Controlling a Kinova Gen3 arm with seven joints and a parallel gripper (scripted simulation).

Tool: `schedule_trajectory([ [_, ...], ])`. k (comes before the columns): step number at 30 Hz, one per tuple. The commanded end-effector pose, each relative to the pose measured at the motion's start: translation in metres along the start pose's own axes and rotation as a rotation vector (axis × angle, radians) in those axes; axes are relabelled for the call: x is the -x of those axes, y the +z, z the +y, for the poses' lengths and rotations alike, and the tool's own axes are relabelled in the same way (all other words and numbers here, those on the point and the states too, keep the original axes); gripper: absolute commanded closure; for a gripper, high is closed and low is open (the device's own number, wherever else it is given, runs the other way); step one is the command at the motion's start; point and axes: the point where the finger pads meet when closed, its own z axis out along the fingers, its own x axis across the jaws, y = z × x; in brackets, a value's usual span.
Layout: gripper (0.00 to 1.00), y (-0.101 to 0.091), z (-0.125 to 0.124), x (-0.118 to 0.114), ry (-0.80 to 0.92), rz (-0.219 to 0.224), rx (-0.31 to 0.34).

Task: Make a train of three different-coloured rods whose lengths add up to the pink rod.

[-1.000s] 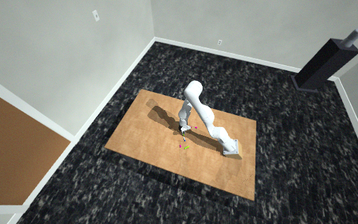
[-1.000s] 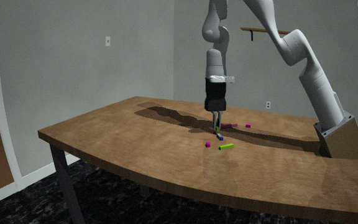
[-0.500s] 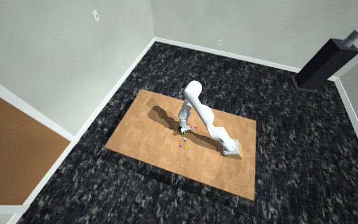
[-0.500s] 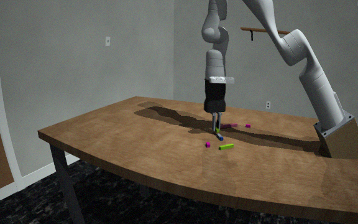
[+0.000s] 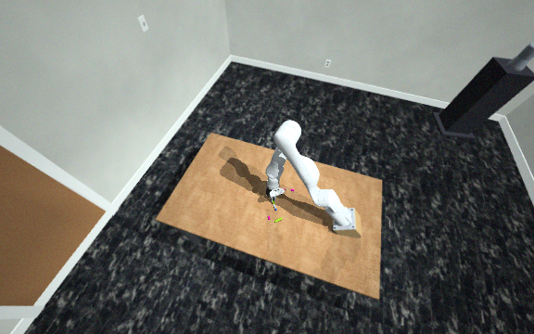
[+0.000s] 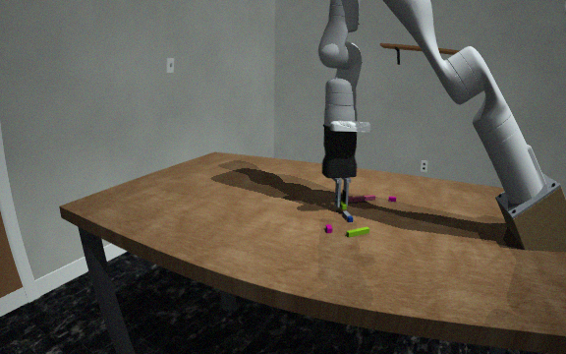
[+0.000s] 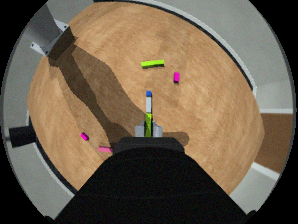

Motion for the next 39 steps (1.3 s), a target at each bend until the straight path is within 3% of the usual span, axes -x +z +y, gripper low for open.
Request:
schedule_trajectory([
  [1,0.76,-0.0001,0.0001,-0.0001,0.0,0.0,0.0],
  [27,0.76,0.0003,0.0001,-0.0001,0.0,0.0,0.0],
  [39,0.76,0.0092,0.0002,-0.0001,0.0,0.0,0.0],
])
